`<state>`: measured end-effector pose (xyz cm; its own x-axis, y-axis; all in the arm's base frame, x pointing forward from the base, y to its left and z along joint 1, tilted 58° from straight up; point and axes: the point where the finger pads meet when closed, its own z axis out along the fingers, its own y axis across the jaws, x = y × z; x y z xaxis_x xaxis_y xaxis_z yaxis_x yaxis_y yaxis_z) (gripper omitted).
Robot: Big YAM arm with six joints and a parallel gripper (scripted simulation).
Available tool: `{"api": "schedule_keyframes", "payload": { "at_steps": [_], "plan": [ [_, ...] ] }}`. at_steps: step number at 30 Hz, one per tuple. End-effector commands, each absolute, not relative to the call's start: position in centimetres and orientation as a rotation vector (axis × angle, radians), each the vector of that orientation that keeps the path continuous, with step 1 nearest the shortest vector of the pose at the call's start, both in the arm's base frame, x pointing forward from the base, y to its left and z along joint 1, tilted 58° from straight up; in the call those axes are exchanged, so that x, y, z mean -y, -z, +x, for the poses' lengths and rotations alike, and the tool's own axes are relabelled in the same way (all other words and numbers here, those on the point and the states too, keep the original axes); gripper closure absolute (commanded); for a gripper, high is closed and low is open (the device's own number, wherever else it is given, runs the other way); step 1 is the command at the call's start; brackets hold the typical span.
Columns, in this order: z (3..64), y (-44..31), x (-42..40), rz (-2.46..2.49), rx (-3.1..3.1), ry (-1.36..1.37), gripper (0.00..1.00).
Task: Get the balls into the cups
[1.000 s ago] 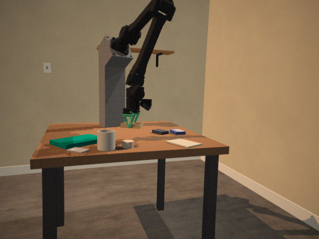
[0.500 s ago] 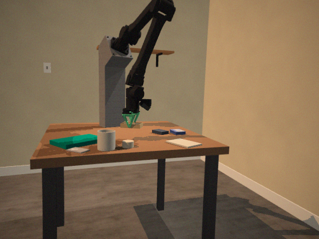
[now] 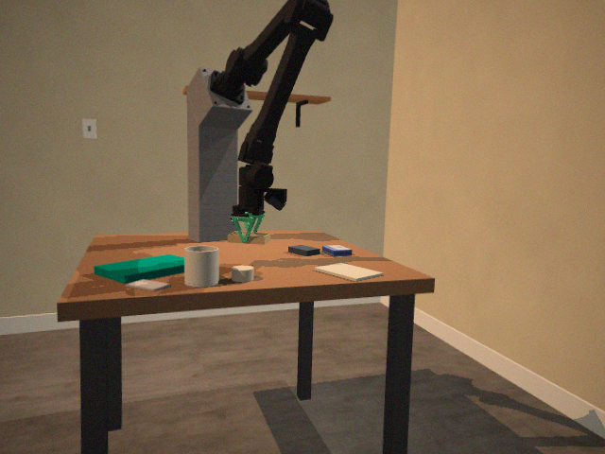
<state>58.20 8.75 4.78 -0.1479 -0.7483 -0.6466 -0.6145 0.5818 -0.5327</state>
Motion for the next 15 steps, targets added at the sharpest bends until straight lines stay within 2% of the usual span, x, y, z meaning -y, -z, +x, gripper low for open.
{"api": "schedule_keyframes", "payload": {
  "at_steps": [1,9,11,12,15],
  "plan": [
    [58.5,-5.9,-9.2,-1.099,-1.826,0.179,0.32],
    [57.3,-4.0,-9.4,-1.1,-1.847,0.163,0.32],
    [58.4,-6.4,-9.5,-1.109,-1.826,0.188,0.32],
    [57.3,-3.9,-9.1,-1.096,-1.854,0.168,0.32],
    [57.8,-5.5,-9.4,-1.101,-1.846,0.183,0.32]
  ]
}}
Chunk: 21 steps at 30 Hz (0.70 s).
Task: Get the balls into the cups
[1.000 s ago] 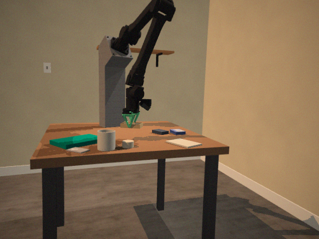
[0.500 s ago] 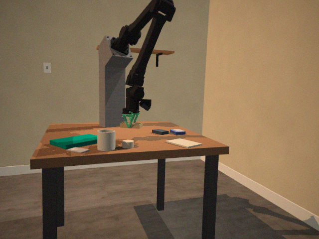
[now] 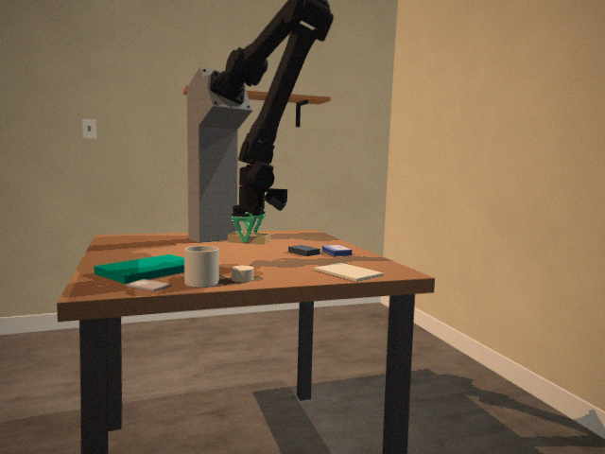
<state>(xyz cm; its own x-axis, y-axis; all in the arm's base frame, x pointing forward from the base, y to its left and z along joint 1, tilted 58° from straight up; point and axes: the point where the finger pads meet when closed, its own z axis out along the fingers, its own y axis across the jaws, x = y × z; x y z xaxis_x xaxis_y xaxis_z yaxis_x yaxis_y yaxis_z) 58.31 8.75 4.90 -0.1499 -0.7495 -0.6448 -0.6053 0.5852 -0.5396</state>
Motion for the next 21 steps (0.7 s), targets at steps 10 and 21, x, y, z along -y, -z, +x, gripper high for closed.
{"api": "schedule_keyframes", "payload": {
  "at_steps": [10,21],
  "plan": [
    [58.7,-5.4,-8.6,-1.103,-1.83,0.177,0.32],
    [58.0,-5.2,-9.4,-1.111,-1.848,0.167,0.32]
  ]
}}
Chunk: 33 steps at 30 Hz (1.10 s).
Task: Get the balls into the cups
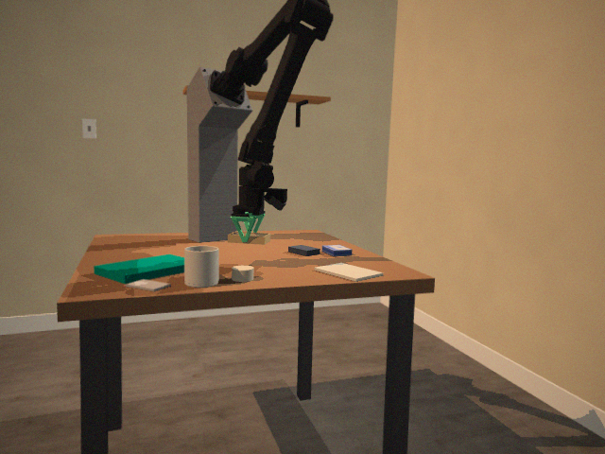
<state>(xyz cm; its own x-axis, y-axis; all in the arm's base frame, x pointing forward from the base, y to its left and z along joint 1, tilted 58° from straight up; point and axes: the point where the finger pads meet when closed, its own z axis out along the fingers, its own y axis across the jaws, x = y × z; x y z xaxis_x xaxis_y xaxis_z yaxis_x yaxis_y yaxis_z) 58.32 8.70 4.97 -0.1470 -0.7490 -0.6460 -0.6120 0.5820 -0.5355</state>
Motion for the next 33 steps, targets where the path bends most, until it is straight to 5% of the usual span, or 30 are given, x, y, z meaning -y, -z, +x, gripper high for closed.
{"api": "schedule_keyframes", "payload": {
  "at_steps": [1,33],
  "plan": [
    [58.0,-5.1,-9.4,-1.108,-1.846,0.167,0.32],
    [58.7,-5.9,-8.4,-1.092,-1.822,0.192,0.32]
  ]
}}
